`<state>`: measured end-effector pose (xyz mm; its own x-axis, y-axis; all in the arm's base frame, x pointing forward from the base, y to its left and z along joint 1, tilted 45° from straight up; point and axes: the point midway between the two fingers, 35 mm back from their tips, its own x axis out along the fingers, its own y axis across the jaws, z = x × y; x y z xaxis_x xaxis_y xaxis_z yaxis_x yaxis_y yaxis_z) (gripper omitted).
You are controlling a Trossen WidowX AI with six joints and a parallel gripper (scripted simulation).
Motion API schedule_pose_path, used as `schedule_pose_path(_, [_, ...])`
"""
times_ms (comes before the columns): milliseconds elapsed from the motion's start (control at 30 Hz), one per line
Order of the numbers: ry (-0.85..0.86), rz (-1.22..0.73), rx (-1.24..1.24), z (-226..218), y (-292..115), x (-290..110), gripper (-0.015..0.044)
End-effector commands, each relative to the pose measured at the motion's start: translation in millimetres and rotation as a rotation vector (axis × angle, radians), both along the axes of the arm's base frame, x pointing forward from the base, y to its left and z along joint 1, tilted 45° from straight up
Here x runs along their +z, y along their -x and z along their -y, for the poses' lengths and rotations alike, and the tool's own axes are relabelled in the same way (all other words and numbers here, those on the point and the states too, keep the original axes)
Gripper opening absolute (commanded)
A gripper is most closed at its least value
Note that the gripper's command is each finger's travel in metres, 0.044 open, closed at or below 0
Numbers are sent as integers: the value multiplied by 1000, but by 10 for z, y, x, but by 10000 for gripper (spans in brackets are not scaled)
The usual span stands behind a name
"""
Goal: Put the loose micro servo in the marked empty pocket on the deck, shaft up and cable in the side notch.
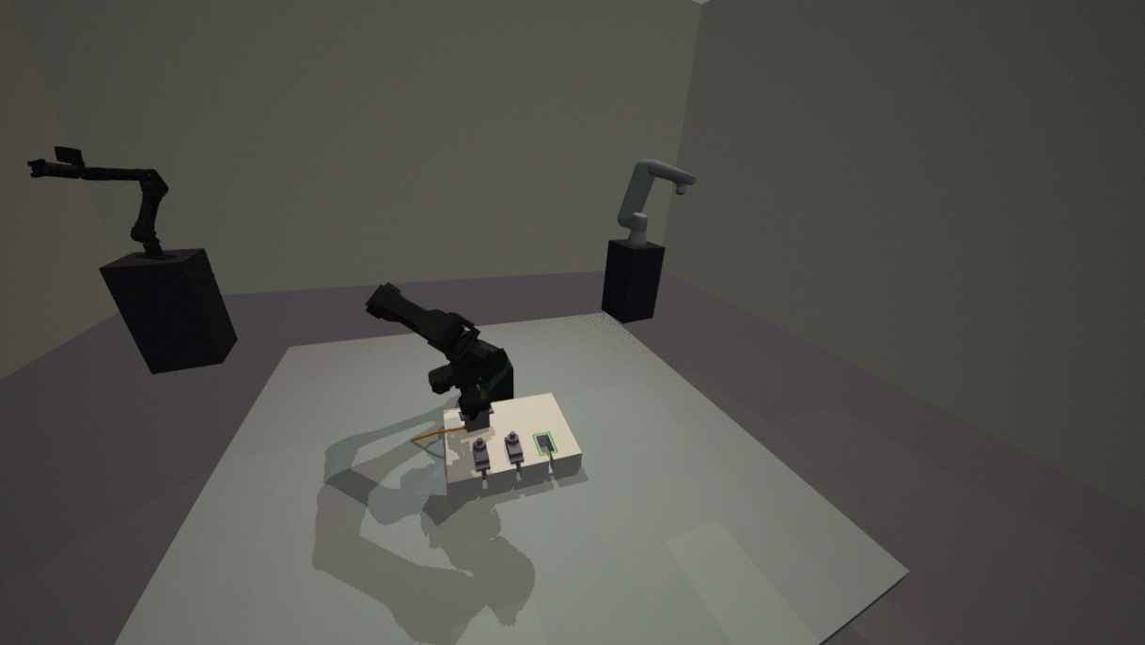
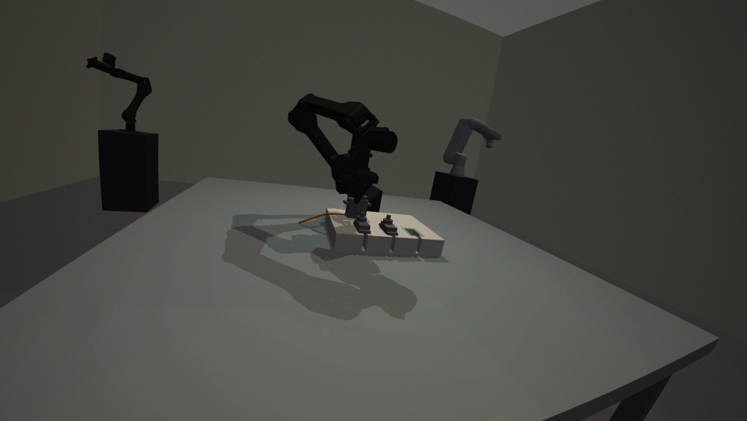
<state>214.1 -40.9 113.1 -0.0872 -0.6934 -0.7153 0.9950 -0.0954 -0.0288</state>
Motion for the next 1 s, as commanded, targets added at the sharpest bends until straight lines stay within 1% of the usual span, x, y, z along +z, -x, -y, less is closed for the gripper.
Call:
schedule_pose_path(0, [4,-5,5,6,7,-6,177])
schedule_pose_path(67, [4,-5,5,6,7,-6,125])
schedule_pose_path(233, [4,-5,5,6,7,-6,92])
schedule_pose_path(333, [3,-5,5,-24,1,24,13])
schedule_pose_path(367, [3,-5,5,-42,-2,42,0])
schedule_pose_path(567, [3,-6,5,-192,41,212,0])
schedule_pose_path(967, [3,-6,5,-182,100,242,0])
